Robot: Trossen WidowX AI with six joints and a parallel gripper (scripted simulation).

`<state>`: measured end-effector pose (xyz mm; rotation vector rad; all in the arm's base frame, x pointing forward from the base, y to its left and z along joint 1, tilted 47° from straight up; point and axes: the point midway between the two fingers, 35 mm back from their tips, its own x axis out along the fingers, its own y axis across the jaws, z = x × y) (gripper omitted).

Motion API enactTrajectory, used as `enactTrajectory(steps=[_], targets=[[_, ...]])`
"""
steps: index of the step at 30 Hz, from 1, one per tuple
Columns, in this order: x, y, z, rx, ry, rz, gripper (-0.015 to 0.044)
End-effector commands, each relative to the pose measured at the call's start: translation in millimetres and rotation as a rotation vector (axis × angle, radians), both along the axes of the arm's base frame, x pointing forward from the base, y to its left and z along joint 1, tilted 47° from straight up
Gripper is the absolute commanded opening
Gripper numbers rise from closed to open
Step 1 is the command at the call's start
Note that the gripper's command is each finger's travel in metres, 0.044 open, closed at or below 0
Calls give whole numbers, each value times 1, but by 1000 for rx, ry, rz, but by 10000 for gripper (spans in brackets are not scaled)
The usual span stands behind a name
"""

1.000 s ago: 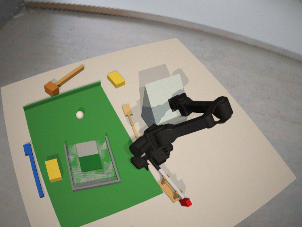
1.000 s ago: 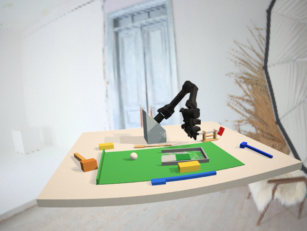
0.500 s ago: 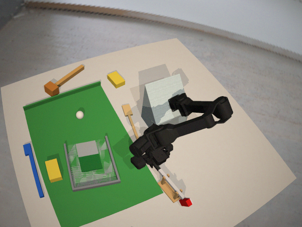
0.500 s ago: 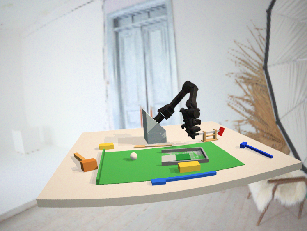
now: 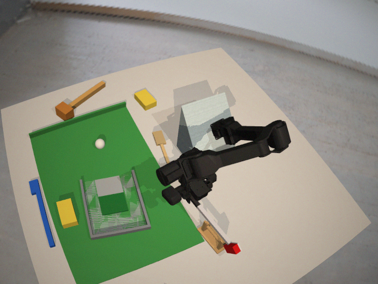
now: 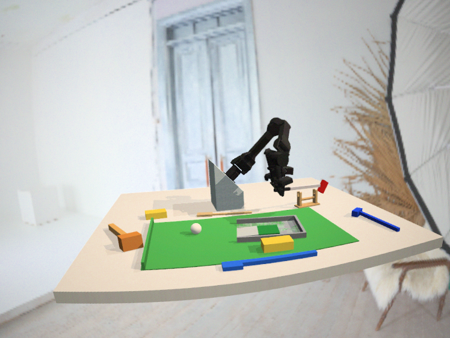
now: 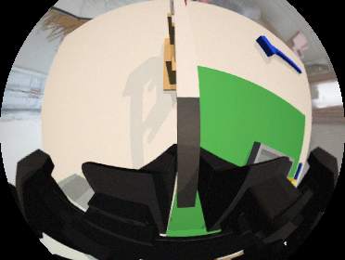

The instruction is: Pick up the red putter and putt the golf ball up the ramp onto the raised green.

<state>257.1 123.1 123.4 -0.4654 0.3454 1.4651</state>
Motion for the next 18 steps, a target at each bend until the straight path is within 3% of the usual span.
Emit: enactTrajectory(steps=[1,12,18], targets=[[0,-10,13,11,-6,2,0],[-9,-39,47,29,-5,1,0],[-3,-45,31,-2,41,-43,0]])
